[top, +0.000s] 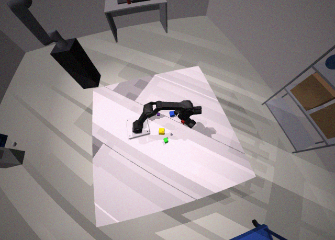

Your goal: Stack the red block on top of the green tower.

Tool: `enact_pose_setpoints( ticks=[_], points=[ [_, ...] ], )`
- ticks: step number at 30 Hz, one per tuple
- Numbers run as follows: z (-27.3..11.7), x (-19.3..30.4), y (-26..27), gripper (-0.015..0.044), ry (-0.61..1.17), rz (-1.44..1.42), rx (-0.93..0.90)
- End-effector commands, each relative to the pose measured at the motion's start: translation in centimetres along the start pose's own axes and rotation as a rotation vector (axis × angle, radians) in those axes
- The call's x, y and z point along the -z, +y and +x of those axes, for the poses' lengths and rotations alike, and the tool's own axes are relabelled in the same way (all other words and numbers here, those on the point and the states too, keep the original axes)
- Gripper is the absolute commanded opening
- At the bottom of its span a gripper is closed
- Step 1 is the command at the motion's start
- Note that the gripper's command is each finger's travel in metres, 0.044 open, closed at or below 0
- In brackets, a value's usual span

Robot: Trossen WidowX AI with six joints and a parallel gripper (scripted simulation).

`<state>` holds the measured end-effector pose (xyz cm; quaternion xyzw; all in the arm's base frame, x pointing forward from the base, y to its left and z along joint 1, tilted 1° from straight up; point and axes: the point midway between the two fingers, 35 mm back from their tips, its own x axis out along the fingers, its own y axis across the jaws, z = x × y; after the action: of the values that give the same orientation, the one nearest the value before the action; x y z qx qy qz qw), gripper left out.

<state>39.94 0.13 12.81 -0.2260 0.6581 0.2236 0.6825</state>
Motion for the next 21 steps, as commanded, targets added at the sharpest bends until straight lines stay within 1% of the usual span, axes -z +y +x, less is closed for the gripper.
enact_pose_setpoints(
  ticks=[1,11,21],
  points=[
    [-0.3,1.2,-0.4,0.0000,-0.002,-0.002,-0.003],
    [-0.9,6.8,-1.5,0.0000,0.003,-0.002,-0.002],
    [-1.0,12.4,-1.6,0.0000,0.008,-0.002,-0.002]
  ],
)
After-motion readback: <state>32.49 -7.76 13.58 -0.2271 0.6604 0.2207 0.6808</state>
